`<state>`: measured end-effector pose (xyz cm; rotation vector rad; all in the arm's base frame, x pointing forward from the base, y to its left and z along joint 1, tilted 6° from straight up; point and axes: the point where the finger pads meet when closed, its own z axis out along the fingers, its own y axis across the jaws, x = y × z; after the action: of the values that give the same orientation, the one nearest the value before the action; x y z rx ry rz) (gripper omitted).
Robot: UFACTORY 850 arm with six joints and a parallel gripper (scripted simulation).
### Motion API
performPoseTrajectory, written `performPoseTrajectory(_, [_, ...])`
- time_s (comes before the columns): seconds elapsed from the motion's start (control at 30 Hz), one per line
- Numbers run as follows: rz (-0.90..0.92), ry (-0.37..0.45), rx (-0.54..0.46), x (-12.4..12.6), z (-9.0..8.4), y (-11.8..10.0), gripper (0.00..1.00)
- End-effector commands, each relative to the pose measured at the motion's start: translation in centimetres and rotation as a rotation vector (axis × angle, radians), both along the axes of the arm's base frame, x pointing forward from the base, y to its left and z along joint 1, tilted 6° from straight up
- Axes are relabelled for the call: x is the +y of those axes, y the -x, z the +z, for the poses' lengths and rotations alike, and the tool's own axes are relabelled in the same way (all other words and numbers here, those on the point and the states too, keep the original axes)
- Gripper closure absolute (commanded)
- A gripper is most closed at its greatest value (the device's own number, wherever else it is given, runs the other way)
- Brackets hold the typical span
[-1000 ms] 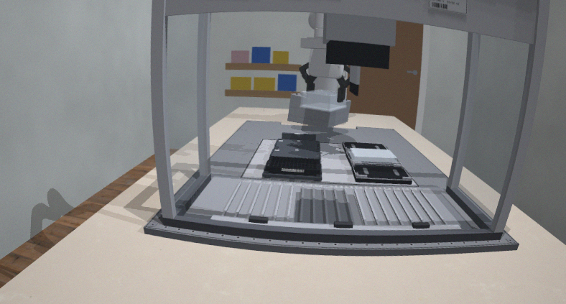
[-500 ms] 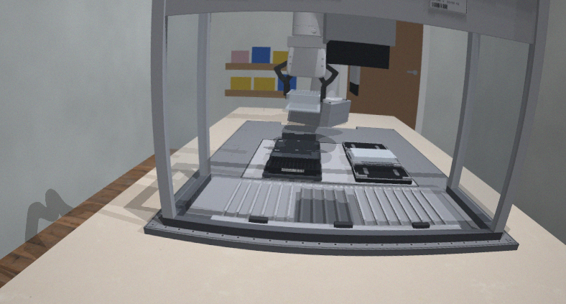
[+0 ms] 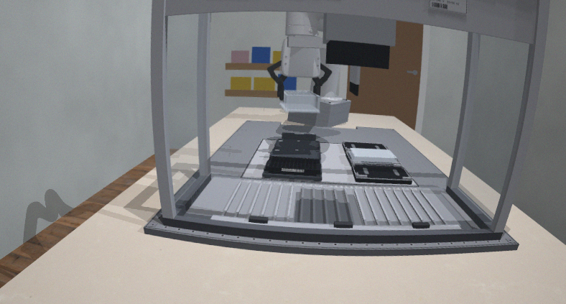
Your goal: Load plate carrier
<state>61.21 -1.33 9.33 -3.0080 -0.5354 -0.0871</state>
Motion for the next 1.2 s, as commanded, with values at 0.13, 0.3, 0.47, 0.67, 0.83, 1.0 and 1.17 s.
performPoseTrajectory(0.13, [0.252,0.004,-0.028,-0.02,0.08,-0.08,1.00])
performPoseTrajectory(0.3, [0.418,0.011,-0.045,-0.02,0.08,-0.08,1.00])
performPoseTrajectory(0.47, [0.517,0.015,-0.054,-0.02,0.08,-0.08,1.00])
performPoseTrajectory(0.67, [0.716,0.024,-0.074,-0.02,0.08,-0.08,1.00])
performPoseTrajectory(0.83, [0.882,0.032,-0.090,-0.02,0.08,-0.08,1.00])
performPoseTrajectory(1.0, [0.981,0.036,-0.099,-0.02,0.08,-0.08,1.00])
performPoseTrajectory(1.17, [1.147,0.043,-0.115,-0.02,0.08,-0.08,1.00])
